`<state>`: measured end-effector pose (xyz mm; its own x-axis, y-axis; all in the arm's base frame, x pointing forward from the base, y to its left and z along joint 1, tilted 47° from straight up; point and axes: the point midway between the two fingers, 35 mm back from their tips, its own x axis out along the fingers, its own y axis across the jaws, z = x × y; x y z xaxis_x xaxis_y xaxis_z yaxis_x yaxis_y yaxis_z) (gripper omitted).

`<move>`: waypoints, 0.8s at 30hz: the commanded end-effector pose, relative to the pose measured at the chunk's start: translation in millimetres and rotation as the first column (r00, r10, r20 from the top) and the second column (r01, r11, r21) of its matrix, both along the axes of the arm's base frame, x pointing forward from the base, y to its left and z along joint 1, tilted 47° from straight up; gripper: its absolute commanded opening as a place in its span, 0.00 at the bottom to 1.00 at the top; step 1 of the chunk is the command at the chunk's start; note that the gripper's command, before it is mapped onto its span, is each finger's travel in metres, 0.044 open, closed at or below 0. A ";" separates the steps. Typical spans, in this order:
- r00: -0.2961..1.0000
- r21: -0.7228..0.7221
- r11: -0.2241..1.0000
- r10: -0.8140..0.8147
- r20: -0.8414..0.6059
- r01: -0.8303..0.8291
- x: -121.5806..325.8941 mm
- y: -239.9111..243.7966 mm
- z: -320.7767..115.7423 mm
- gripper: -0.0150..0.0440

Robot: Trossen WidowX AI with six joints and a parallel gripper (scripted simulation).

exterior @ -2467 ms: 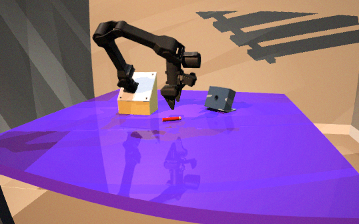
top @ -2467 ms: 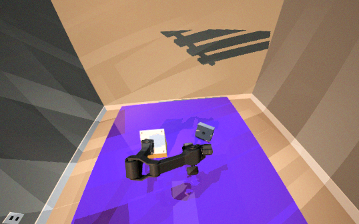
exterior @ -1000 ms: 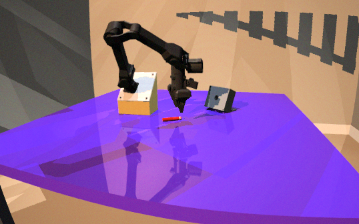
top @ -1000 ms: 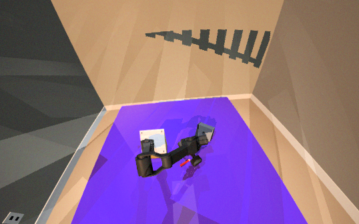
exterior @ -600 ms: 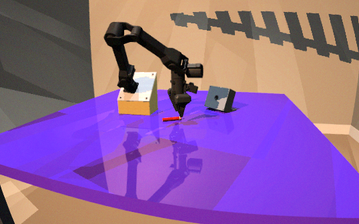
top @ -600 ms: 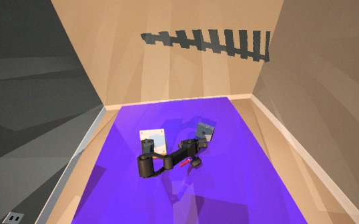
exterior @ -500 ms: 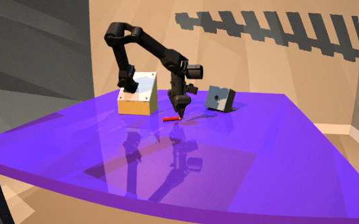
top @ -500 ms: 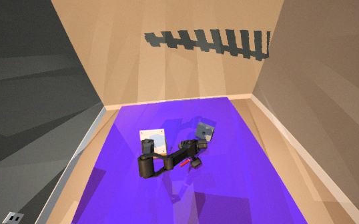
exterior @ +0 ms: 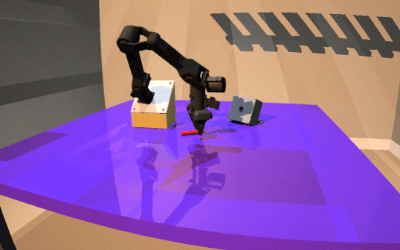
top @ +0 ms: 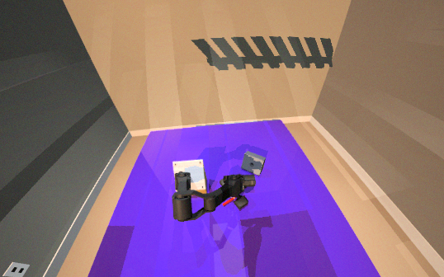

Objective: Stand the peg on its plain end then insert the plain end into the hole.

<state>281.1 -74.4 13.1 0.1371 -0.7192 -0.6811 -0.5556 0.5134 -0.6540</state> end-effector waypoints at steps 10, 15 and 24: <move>1.000 -0.005 1.000 0.003 -0.003 -0.003 -0.2 -0.8 -0.1 0.44; 1.000 -0.005 1.000 0.003 -0.003 -0.003 -0.2 -0.8 -0.1 0.44; 1.000 -0.005 1.000 0.003 -0.003 -0.003 -0.2 -0.8 -0.1 0.35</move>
